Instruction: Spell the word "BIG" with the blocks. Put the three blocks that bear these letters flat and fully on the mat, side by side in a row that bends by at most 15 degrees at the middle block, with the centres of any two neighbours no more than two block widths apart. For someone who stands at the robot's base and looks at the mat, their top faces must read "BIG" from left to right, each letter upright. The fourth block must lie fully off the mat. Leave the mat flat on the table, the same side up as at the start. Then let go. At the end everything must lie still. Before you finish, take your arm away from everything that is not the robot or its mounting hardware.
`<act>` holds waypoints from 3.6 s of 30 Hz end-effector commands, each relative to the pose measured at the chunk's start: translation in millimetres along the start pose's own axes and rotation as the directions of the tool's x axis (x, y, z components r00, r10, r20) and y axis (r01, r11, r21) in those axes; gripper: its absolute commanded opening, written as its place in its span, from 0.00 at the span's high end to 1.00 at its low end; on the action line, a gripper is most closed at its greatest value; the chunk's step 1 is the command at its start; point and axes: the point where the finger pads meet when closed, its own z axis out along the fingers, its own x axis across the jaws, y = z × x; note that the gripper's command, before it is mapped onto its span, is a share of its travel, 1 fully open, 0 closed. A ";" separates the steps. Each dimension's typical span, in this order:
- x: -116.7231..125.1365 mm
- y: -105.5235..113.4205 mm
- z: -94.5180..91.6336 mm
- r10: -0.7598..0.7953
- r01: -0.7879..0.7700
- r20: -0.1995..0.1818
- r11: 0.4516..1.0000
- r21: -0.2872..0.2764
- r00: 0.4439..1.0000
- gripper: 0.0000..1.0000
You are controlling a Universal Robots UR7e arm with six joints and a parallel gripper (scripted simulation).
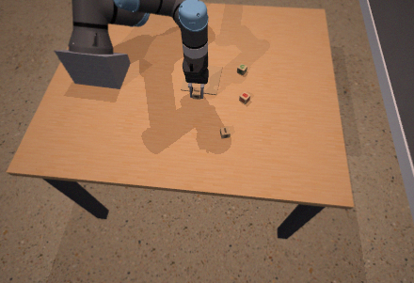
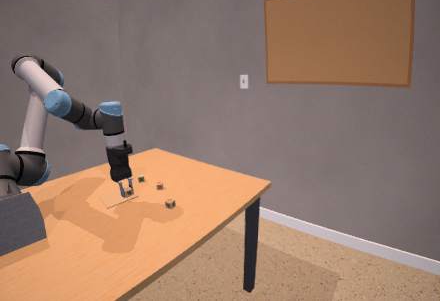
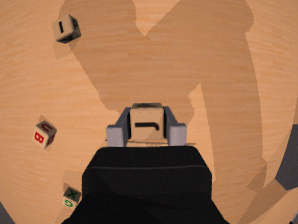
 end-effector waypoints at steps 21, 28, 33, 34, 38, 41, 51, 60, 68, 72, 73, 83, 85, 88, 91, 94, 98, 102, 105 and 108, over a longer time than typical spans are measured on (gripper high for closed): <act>-4.0 -3.5 49.6 -0.002 0.002 0.008 1.000 0.007 1.000 0.43; -3.9 -3.4 49.7 -0.002 0.002 0.007 1.000 0.007 1.000 0.43; -3.9 -3.4 49.7 -0.002 0.002 0.007 1.000 0.007 1.000 0.43; -3.9 -3.4 49.7 -0.002 0.002 0.007 1.000 0.007 1.000 0.43; -3.9 -3.4 49.7 -0.002 0.002 0.007 1.000 0.007 1.000 0.43; -3.9 -3.4 49.7 -0.002 0.002 0.007 1.000 0.007 1.000 0.43; -3.9 -3.4 49.7 -0.002 0.002 0.007 1.000 0.007 1.000 0.43; -4.6 -3.5 49.6 -0.001 0.001 0.007 1.000 0.007 1.000 0.43; -4.9 -3.6 49.6 -0.001 0.001 0.007 1.000 0.007 1.000 0.43; -4.7 -3.5 49.7 -0.001 0.001 0.007 1.000 0.007 1.000 0.43; -4.7 -3.5 49.7 -0.001 0.001 0.007 1.000 0.007 1.000 0.43; -4.7 -3.5 49.7 -0.001 0.001 0.007 1.000 0.007 1.000 0.43; -4.7 -3.5 49.7 -0.001 0.001 0.007 1.000 0.007 1.000 0.43; -4.7 -3.5 49.7 -0.001 0.001 0.007 1.000 0.007 1.000 0.43; -4.7 -3.5 49.8 -0.001 0.001 0.007 1.000 0.007 1.000 0.43; -4.5 -3.4 50.5 -0.001 0.001 0.007 1.000 0.007 1.000 0.43; -4.3 -3.0 52.1 -0.001 0.001 0.006 1.000 0.006 1.000 0.43; -4.0 -3.0 52.8 0.000 0.000 0.006 1.000 0.006 1.000 0.43; -3.7 -2.8 54.0 0.000 0.000 0.006 1.000 0.005 1.000 0.43; -3.5 -2.6 54.9 0.000 0.000 0.005 1.000 0.005 1.000 0.43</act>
